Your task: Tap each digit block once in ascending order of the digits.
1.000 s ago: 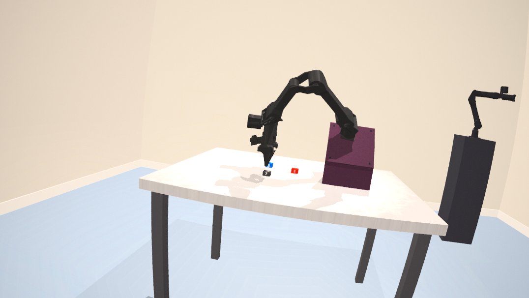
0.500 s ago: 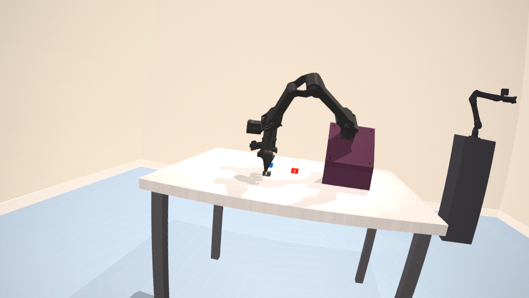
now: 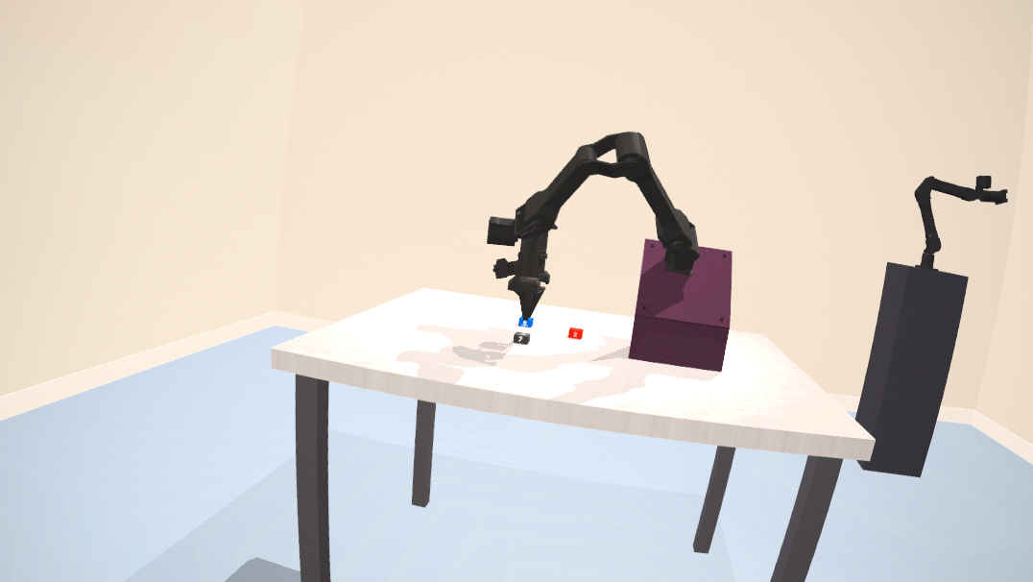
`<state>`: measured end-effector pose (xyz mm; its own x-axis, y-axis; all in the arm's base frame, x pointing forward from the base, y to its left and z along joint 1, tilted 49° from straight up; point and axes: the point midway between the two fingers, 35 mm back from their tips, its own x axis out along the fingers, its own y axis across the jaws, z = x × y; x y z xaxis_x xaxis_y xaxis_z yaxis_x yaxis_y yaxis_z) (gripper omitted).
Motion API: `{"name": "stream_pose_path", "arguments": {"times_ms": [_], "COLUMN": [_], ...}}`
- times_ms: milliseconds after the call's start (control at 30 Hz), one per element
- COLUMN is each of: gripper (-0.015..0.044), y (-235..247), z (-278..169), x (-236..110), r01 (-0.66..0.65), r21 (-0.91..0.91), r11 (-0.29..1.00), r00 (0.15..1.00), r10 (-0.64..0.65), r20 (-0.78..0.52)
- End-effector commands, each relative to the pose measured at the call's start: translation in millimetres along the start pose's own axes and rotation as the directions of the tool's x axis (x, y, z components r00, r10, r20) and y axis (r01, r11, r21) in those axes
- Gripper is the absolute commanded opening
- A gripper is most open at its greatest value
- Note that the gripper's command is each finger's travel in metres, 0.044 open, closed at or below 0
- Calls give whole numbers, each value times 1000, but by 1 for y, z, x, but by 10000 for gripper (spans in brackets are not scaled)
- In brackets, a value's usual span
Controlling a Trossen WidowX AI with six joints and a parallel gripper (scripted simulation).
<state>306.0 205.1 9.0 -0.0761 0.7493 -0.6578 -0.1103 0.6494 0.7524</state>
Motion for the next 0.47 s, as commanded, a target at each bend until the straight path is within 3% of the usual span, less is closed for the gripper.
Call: {"name": "stream_pose_path", "arguments": {"times_ms": [0, 233, 433], "gripper": [204, 387, 400], "y": [35, 89, 97], "z": [-17, -75, -89], "x": [-21, -60, -67], "r01": [-3, -5, -6], "r21": [-14, -13, -12], "r11": [1000, 1000, 1000], "r00": [1000, 1000, 1000], "r10": [3, 5, 6], "r20": [9, 8, 8]}}
